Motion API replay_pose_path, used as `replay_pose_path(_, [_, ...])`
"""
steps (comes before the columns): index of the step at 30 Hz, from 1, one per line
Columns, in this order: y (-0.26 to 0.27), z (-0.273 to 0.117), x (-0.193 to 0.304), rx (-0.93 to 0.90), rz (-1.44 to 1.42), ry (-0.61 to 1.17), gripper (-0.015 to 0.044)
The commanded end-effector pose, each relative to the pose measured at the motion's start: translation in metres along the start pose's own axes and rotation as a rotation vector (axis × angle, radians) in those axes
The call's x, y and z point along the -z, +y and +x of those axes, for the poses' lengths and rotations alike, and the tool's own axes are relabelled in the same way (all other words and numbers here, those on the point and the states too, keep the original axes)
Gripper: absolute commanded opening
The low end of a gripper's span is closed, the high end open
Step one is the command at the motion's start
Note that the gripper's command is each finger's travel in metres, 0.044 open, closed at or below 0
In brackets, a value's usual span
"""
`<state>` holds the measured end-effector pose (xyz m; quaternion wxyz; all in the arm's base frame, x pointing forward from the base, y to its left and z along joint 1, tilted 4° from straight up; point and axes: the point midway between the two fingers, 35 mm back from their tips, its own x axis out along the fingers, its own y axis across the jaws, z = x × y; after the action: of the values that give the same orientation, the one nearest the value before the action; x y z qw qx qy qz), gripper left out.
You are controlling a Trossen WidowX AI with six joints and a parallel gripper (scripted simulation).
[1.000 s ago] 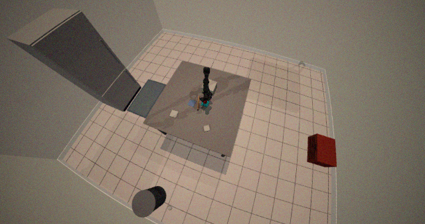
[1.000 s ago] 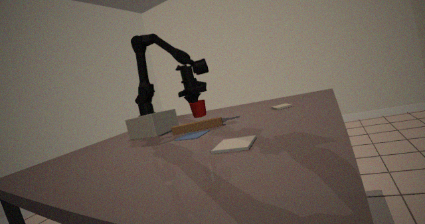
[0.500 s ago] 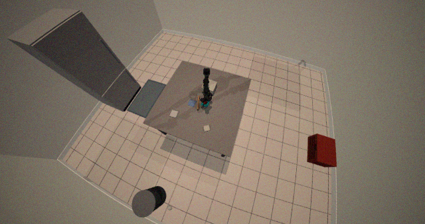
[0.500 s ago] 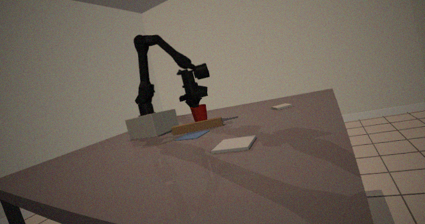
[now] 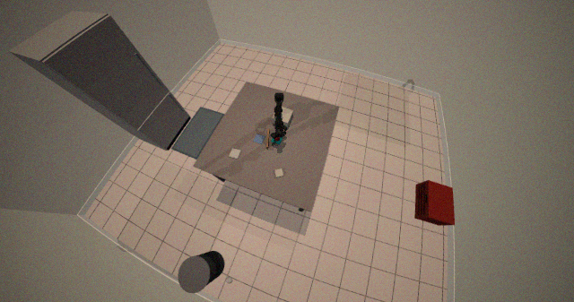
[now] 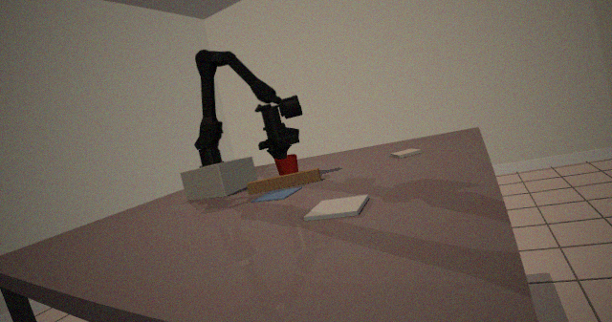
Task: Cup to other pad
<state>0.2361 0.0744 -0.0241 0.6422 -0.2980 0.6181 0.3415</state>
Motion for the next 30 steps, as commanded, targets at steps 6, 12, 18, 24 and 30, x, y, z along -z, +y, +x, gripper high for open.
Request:
replay_pose_path(6, [0.0,0.0,0.0,0.001,0.0,-0.001,0.0])
replay_pose_path(12, [0.0,0.0,0.0,0.001,0.0,-0.001,0.0079])
replay_pose_path(18, [0.0,0.0,0.0,0.001,0.0,-0.001,0.0128])
replay_pose_path(24, [-0.001,-0.004,-0.001,0.0,0.0,-0.001,0.0128])
replay_pose_path(30, [-0.001,-0.013,-0.001,-0.001,0.001,0.0,0.0128])
